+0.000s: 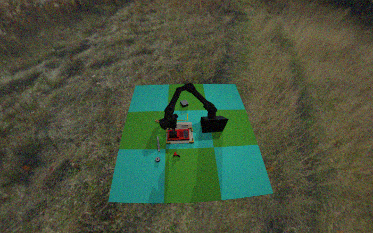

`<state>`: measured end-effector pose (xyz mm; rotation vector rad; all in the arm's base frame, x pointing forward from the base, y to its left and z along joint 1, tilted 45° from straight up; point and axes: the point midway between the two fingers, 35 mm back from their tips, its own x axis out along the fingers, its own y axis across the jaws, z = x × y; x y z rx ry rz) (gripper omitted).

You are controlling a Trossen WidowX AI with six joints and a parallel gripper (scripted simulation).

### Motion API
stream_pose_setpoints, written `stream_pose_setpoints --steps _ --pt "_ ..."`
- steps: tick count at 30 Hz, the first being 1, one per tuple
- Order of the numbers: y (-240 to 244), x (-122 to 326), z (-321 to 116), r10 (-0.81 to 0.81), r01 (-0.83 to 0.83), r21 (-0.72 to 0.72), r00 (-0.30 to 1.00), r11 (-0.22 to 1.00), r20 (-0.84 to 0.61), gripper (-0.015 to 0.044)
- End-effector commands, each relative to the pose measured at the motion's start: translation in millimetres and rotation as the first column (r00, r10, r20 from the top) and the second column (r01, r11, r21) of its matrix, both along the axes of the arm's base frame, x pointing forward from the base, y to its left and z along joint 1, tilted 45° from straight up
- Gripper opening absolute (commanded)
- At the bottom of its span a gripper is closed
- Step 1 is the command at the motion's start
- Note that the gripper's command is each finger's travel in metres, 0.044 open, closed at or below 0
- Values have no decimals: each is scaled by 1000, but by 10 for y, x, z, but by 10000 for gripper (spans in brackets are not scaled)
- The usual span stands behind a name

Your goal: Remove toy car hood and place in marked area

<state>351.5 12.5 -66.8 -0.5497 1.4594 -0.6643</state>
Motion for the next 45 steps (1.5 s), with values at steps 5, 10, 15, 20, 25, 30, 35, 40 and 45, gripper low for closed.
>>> stream_pose_setpoints --steps 5,10,15,20,25,30,35,40,45 --pt "-41 6 -44 5 -5 -3 1000 1000 -1 440" --pt "-69 8 -72 5 -5 -3 1000 1000 -1 440" --pt "-98 9 -99 5 -5 -3 1000 1000 -1 440" --pt "-126 10 -127 5 -5 -4 1000 1000 -1 440" --pt "-155 11 -154 5 -5 -4 1000 1000 -1 440" --pt "-184 11 -181 5 -5 -5 1000 1000 -1 440" --pt "-213 11 -207 5 -5 -5 1000 1000 -1 440" --pt "-222 11 -216 5 -5 -5 1000 1000 -1 440" --pt "-240 11 -233 5 -5 -5 1000 1000 -1 440"
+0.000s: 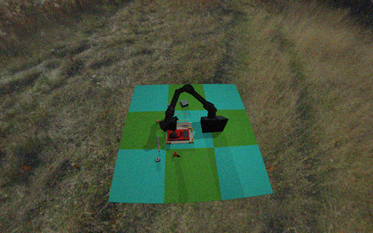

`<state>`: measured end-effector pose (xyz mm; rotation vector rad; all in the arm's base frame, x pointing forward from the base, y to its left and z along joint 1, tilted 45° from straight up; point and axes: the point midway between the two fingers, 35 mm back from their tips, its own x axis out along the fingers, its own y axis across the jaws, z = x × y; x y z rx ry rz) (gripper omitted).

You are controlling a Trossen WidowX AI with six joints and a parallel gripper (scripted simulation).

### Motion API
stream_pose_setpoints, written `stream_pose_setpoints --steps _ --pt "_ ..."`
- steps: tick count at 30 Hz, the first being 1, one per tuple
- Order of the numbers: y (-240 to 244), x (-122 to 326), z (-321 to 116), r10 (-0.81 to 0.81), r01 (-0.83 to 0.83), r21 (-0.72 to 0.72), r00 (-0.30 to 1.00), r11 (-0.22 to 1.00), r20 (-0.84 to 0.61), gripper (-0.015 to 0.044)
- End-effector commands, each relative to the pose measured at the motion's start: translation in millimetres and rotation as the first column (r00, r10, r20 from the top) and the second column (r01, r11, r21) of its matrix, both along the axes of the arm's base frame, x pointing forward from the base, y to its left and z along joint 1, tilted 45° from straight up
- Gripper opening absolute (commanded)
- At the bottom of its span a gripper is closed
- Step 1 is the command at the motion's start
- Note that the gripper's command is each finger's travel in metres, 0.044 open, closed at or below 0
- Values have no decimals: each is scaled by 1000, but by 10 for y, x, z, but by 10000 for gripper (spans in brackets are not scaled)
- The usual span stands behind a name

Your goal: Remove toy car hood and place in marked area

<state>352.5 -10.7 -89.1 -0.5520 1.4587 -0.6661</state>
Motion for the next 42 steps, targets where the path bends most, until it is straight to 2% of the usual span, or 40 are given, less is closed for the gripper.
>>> stream_pose_setpoints --steps 1,32,36,42 --pt "-12 2 -14 4 -4 -3 1000 1000 -1 440" --pt "-124 0 -122 4 -4 -4 1000 1000 -1 440" --pt "-114 -1 -113 0 0 -1 1000 1000 0 335" --pt "-114 -1 -113 0 0 -1 1000 1000 0 295"
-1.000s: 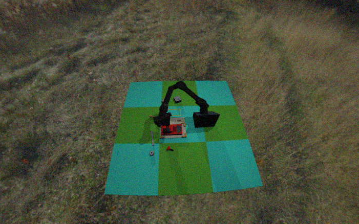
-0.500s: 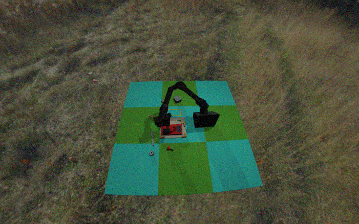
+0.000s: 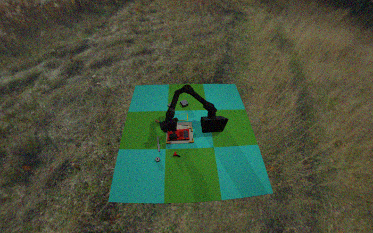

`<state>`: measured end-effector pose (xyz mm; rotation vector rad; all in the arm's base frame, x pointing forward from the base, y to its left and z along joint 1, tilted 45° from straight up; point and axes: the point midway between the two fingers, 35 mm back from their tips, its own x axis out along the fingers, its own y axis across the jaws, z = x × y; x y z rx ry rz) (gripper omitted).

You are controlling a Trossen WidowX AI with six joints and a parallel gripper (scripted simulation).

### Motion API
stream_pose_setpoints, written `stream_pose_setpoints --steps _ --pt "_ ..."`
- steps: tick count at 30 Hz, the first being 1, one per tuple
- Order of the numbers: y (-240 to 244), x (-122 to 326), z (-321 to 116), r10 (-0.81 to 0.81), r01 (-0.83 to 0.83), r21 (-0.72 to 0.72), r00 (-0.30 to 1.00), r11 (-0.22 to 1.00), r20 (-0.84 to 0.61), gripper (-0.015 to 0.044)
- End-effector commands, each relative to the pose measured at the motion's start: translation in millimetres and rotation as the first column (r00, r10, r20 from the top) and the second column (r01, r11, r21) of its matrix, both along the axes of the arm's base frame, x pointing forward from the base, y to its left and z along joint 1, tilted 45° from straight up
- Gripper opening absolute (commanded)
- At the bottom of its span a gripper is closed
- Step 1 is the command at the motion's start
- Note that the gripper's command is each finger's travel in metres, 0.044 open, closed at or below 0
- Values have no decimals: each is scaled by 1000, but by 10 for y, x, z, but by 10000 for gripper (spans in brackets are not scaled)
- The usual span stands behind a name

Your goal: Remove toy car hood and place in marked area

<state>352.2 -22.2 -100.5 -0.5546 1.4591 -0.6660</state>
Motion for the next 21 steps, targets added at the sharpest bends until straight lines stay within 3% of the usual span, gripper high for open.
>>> stream_pose_setpoints --steps 1,3,13,21 --pt "1 2 2 -1 1 1 1000 1000 1 288" --pt "1 2 2 -1 1 1 1000 1000 1 275" --pt "36 4 35 -1 1 1 1000 1000 1 12" --pt "74 5 71 0 0 1 1000 1000 1 0"
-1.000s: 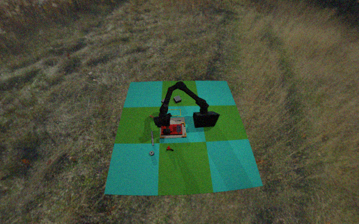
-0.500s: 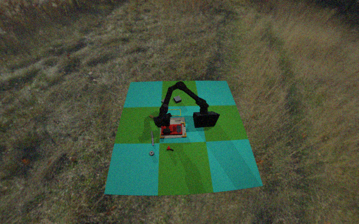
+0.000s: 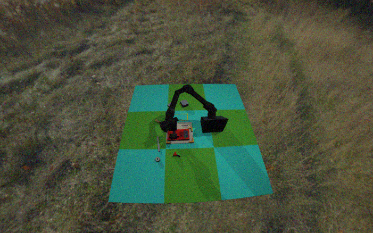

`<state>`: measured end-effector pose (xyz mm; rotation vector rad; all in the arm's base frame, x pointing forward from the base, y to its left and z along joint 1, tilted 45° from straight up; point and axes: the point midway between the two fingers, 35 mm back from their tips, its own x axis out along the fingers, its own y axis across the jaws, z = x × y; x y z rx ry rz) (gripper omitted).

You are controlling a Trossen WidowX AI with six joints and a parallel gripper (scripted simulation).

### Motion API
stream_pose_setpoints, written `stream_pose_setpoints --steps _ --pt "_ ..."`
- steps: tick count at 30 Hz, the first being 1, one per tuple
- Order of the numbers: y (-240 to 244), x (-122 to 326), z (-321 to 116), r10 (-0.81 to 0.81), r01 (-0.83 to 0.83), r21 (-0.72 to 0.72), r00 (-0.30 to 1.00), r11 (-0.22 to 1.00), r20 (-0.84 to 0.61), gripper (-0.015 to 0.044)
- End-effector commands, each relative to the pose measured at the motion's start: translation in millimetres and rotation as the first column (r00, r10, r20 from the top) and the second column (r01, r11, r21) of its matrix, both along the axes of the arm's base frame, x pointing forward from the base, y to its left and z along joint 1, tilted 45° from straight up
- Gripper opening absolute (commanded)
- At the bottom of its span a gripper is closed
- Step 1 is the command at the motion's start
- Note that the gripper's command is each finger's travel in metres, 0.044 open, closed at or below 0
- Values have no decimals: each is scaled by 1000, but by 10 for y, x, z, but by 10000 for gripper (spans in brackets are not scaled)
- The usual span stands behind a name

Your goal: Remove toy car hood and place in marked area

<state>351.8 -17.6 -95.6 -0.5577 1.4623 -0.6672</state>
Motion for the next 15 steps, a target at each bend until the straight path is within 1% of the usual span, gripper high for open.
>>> stream_pose_setpoints --steps 1,15 --pt "33 9 26 0 0 4 1000 1000 5 0" --pt "98 9 90 0 0 4 1000 1000 4 0"
